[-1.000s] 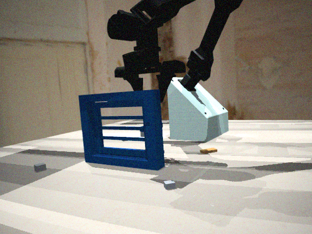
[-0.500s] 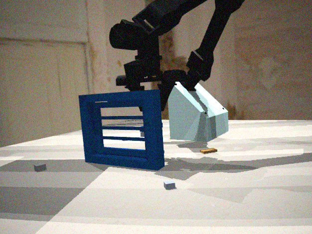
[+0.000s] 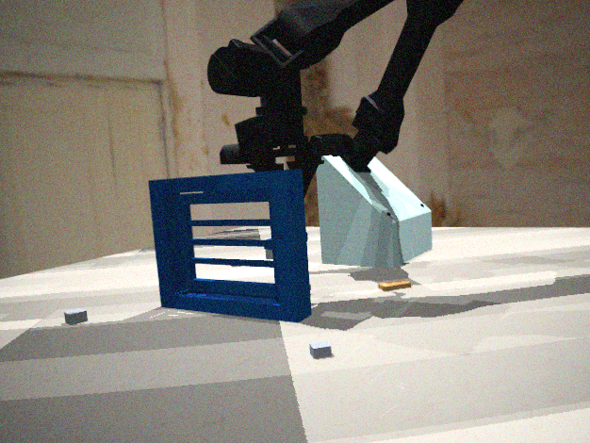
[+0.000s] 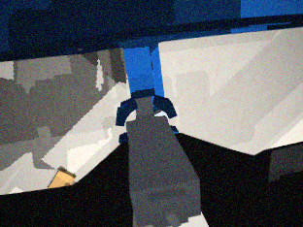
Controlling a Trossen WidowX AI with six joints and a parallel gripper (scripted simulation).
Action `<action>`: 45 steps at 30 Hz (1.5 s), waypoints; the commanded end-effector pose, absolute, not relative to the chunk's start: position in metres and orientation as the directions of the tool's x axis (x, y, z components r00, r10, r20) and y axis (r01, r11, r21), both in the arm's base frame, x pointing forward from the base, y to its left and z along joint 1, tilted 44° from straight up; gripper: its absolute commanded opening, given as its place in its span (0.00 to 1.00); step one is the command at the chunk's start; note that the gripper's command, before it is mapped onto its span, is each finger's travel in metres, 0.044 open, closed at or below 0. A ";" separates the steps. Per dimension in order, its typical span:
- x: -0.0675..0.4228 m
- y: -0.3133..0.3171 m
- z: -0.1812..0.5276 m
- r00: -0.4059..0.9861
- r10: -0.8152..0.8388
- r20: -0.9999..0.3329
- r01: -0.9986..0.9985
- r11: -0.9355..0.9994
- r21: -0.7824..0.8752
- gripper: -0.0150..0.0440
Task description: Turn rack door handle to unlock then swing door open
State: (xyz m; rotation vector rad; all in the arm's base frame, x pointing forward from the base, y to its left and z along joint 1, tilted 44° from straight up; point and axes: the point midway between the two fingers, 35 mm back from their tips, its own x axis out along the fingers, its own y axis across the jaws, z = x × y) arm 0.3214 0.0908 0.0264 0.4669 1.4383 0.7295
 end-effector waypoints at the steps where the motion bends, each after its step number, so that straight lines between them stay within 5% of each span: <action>1: 0.319 0.092 0.025 -0.028 0.698 -0.716 -0.161 0.703 0.692 0.33; 9: 0.319 0.092 0.025 -0.028 0.698 -0.716 -0.193 0.699 0.689 0.29; 19: 0.319 0.092 0.025 -0.028 0.698 -0.716 -0.627 0.545 0.556 0.29; 32: 0.319 0.092 0.025 -0.028 0.698 -0.716 -0.968 0.159 0.193 0.29; 45: 0.319 0.092 0.025 -0.028 0.698 -0.716 -0.925 -0.290 -0.246 0.29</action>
